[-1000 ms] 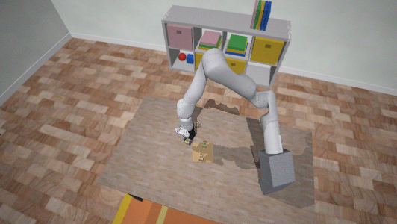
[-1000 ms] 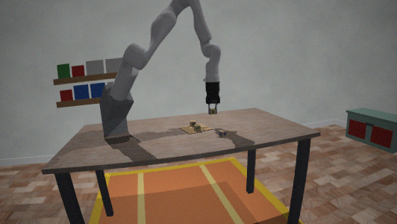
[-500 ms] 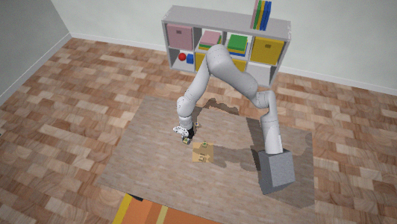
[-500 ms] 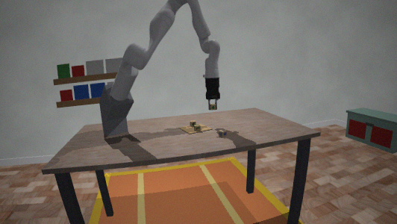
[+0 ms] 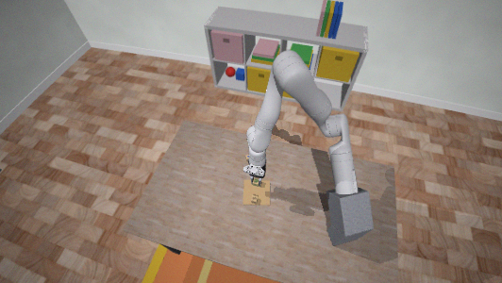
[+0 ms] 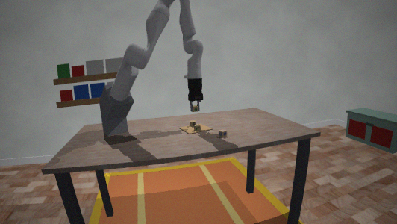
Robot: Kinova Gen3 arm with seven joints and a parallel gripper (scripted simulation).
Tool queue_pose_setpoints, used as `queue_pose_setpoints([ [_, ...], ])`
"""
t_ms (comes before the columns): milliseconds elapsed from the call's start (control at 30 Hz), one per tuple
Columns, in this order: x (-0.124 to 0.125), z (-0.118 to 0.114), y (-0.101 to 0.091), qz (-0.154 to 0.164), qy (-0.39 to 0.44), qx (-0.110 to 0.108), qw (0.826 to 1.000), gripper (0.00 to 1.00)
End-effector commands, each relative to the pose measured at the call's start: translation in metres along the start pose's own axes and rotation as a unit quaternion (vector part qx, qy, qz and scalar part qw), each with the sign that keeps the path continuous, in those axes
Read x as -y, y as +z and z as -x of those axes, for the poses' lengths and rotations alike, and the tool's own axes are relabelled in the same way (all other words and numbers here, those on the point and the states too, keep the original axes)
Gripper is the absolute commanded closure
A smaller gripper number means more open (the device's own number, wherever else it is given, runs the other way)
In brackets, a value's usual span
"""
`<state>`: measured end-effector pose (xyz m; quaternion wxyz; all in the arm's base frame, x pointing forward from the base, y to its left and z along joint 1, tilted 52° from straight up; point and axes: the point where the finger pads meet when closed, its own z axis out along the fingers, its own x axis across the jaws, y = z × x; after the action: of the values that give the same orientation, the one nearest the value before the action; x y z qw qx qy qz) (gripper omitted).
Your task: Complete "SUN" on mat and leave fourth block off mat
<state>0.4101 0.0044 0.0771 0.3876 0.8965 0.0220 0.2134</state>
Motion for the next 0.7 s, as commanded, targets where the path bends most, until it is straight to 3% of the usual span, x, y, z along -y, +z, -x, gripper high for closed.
queue_pose_setpoints([
  [0,0.003,0.002,-0.005,-0.002,-0.005,-0.004,1.000,0.43],
  [433,0.003,0.002,-0.004,-0.002,-0.005,-0.004,1.000,0.43],
  [667,0.003,0.002,0.010,-0.003,-0.005,-0.004,1.000,0.43],
])
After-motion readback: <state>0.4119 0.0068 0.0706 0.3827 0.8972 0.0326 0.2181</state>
